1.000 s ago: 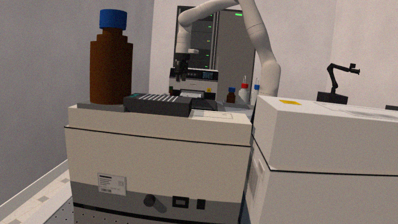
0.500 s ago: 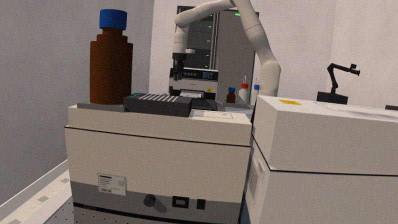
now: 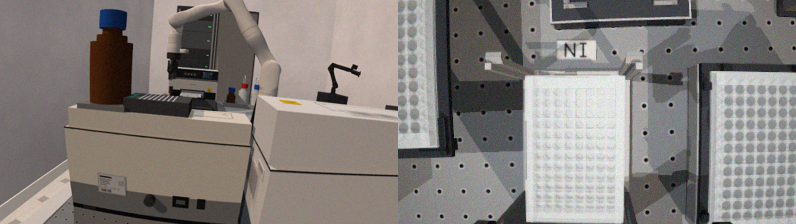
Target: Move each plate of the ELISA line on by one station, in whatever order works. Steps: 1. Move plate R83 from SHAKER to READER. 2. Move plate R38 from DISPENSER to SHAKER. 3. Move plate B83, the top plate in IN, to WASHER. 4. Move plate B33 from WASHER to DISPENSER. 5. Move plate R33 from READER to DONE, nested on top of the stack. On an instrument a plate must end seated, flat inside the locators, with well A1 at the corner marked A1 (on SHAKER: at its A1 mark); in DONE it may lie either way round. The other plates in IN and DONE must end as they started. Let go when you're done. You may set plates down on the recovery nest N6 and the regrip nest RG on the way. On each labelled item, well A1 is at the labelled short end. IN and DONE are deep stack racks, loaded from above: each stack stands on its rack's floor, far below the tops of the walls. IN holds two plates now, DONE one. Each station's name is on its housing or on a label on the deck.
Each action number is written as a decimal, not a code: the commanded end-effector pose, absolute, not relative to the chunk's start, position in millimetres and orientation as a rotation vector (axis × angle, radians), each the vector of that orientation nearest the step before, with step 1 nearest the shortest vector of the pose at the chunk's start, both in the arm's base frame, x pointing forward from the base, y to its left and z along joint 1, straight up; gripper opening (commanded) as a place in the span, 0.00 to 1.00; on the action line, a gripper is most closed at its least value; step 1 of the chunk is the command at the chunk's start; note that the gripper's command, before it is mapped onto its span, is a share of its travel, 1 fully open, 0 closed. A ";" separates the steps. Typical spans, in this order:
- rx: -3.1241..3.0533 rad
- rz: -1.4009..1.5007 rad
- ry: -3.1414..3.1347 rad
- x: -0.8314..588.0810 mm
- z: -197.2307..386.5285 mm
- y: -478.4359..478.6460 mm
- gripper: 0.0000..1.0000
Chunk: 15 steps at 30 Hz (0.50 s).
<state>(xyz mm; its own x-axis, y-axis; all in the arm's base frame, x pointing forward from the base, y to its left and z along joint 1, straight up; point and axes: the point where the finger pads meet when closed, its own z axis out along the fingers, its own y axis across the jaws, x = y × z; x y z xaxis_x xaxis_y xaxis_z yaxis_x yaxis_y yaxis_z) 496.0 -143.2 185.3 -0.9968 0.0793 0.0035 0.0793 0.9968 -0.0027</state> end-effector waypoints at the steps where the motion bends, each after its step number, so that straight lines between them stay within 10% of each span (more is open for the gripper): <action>1: -0.119 0.007 -3.128 504.0 182.6 -154.0 1.00; 15: -0.116 0.005 -3.128 533.6 182.5 -174.3 1.00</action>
<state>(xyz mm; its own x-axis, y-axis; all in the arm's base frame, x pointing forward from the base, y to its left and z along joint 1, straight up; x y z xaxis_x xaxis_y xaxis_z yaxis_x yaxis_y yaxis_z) 531.2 -168.2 185.2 -0.9968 0.0794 0.0030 0.0794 0.9968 -0.0012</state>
